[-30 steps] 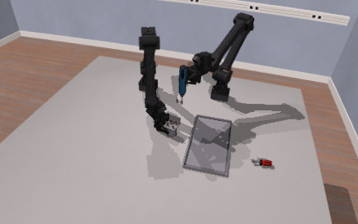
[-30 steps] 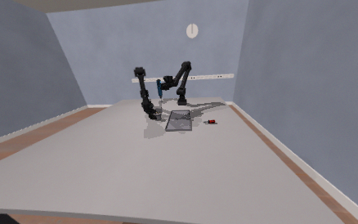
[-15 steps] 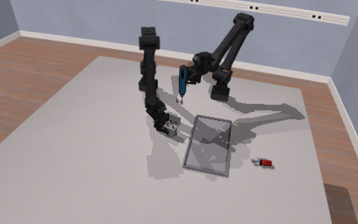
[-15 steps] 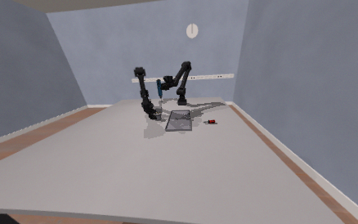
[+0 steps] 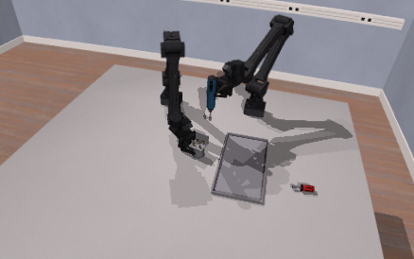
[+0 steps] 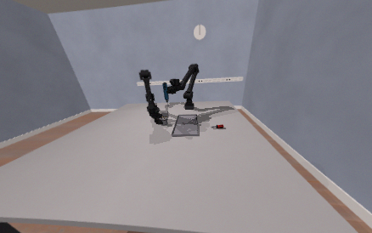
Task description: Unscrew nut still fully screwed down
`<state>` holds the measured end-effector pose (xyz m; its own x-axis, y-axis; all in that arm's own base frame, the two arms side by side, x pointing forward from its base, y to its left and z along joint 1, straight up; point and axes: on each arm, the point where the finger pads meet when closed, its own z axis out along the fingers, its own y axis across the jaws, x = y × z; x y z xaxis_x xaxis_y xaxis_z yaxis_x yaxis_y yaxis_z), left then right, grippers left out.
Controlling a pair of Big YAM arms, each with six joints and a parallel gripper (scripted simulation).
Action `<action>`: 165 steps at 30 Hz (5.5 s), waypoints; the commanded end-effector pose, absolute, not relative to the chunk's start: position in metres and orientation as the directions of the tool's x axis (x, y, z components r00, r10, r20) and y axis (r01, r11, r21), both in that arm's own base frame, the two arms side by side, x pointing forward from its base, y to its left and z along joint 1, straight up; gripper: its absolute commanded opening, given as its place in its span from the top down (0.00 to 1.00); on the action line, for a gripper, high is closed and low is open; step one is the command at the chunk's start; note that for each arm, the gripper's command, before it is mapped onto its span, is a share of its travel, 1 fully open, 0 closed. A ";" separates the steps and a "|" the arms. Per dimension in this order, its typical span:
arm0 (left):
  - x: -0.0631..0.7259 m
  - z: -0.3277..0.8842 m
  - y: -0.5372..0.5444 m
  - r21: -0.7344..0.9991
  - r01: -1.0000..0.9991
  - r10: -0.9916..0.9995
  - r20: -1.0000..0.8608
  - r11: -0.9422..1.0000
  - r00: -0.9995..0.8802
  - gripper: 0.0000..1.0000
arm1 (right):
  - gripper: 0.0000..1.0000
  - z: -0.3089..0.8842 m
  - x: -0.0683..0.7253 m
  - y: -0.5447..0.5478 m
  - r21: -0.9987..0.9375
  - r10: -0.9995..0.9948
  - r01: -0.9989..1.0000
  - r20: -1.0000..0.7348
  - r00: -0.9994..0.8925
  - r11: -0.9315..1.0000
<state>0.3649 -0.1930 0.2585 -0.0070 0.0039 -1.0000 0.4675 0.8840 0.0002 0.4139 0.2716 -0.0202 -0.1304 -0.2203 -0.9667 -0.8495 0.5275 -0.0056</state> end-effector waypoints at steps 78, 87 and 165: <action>0.383 0.331 -0.197 -0.011 0.460 -0.076 -0.989 0.888 0.123 0.58 | 0.41 -0.016 0.418 0.274 -0.010 -0.213 -0.849 -0.969 -0.121 0.528; 0.384 0.331 -0.197 -0.011 0.460 -0.076 -0.989 0.888 0.124 0.58 | 0.41 -0.016 0.418 0.274 -0.010 -0.213 -0.849 -0.969 -0.121 0.528; 0.439 0.325 -0.228 -0.011 0.462 -0.071 -0.991 0.887 0.113 0.58 | 0.41 -0.016 0.418 0.274 -0.010 -0.213 -0.849 -0.969 -0.121 0.528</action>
<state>0.4153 -0.2195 0.2617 -0.0054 0.0028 -1.0000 0.4675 0.8840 -0.0001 0.4139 0.2716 -0.0202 -0.1304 -0.2203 -0.9667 -0.8495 0.5275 -0.0056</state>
